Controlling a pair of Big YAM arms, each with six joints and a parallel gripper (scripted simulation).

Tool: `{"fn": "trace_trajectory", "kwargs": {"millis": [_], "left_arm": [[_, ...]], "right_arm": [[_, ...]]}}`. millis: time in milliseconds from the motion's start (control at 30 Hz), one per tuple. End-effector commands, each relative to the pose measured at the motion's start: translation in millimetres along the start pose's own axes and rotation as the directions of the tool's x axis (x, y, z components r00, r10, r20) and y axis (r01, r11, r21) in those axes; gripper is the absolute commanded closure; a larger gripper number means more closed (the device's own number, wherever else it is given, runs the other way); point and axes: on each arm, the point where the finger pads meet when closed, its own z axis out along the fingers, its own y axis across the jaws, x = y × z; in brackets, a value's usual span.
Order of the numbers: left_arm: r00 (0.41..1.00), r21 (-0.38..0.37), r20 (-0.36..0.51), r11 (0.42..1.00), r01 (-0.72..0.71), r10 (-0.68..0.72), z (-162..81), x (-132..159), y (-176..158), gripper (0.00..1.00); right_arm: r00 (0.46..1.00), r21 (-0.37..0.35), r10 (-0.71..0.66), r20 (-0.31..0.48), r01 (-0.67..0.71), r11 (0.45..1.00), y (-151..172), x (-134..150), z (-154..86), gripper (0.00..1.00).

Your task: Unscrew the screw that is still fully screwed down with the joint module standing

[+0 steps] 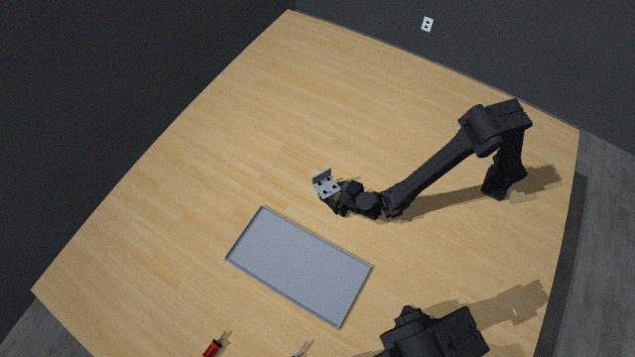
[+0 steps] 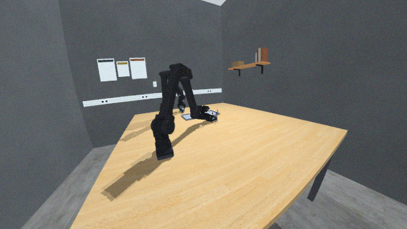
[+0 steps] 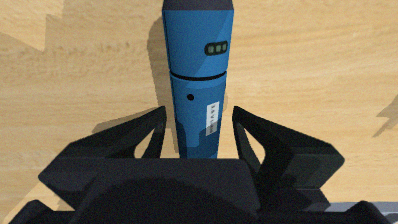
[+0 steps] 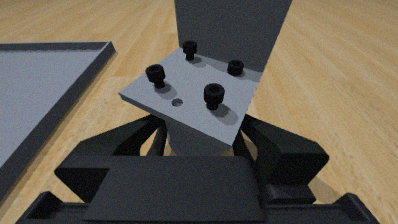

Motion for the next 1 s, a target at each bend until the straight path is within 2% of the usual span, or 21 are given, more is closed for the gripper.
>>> {"fn": "trace_trajectory", "kwargs": {"millis": [0,967], "left_arm": [[1.000,-0.003,0.003,1.000,0.021,-0.021,6.5,-4.3,1.5,0.35],[1.000,-0.008,-0.003,1.000,0.023,-0.023,9.2,-2.1,3.4,0.35]], "right_arm": [[1.000,-0.005,0.011,0.009,-0.011,1.000,7.8,-2.0,9.1,0.41],[1.000,-0.005,0.011,0.009,-0.011,1.000,7.8,-2.0,9.1,0.41]]}}
